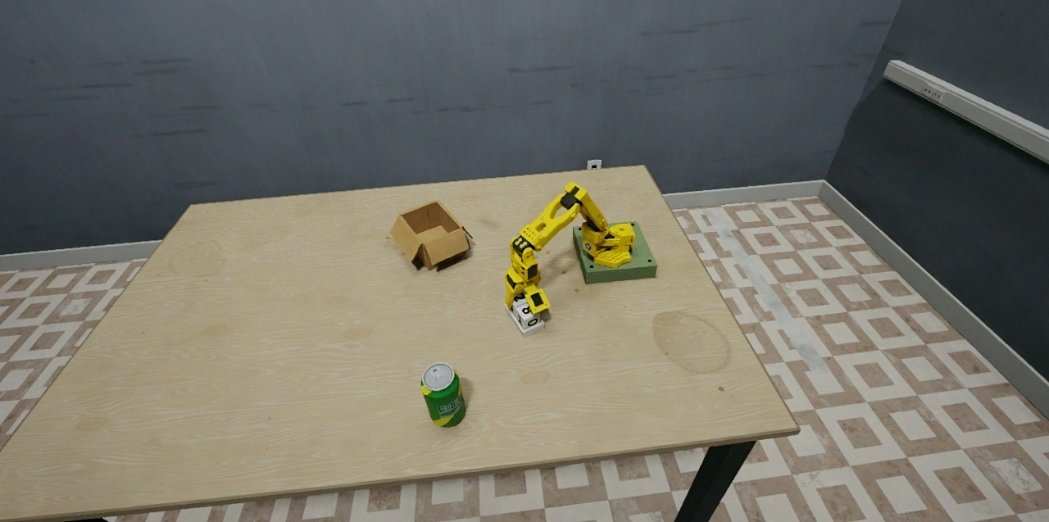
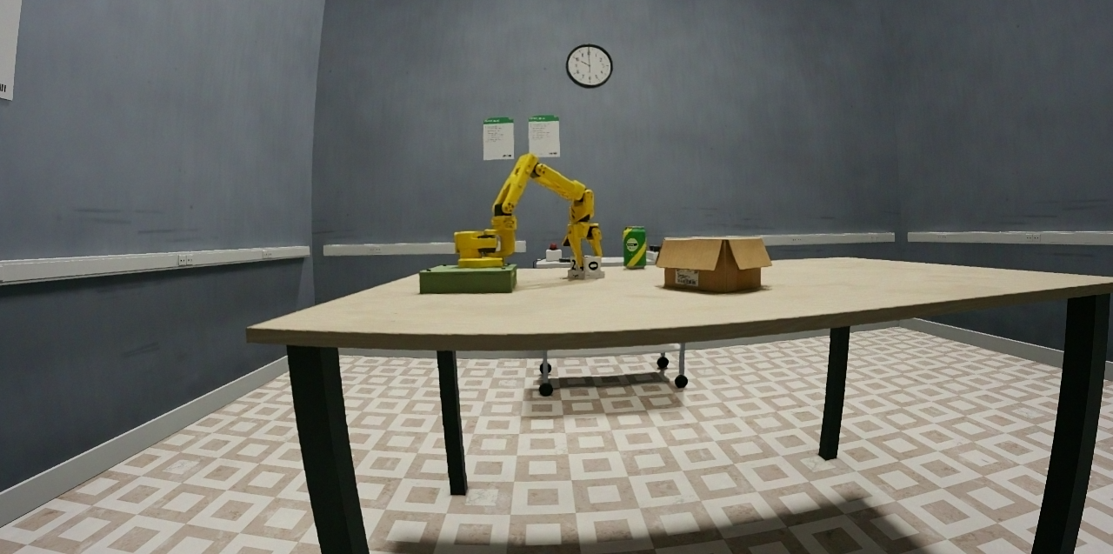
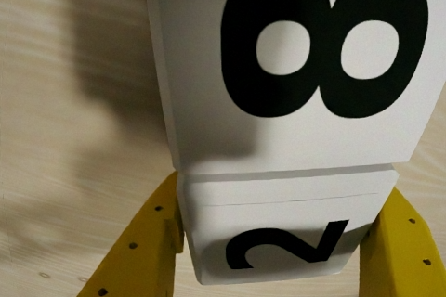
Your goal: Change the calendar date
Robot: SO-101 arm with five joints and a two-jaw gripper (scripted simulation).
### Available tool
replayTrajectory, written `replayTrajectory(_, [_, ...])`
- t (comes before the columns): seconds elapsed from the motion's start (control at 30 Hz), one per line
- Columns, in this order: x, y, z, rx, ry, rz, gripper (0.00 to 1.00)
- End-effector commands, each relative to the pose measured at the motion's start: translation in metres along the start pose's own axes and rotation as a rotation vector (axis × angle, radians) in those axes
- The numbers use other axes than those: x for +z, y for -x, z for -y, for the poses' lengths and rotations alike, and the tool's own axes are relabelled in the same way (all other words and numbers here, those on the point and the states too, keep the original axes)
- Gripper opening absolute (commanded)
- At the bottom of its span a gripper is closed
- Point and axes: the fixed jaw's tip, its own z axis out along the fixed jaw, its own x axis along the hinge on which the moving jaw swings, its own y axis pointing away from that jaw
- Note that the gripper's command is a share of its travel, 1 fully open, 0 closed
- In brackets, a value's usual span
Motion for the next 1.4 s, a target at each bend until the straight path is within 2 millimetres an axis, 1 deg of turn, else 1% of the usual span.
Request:
replayTrajectory(0.0, [0.0018, -0.0021, -0.0016, 0.012, 0.017, -0.001, 0.24])
replayTrajectory(0.27, [0.0018, -0.0021, -0.0016, 0.012, 0.017, -0.001, 0.13])
replayTrajectory(0.33, [0.0018, -0.0021, -0.0016, 0.012, 0.017, -0.001, 0.13])
replayTrajectory(0.53, [0.0018, -0.0021, -0.0016, 0.012, 0.017, -0.001, 0.04])
replayTrajectory(0.67, [0.0018, -0.0021, -0.0016, 0.012, 0.017, -0.001, 0.01])
replayTrajectory(1.37, [-0.0012, -0.0021, -0.0016, 0.012, 0.017, -0.001, 0.0])
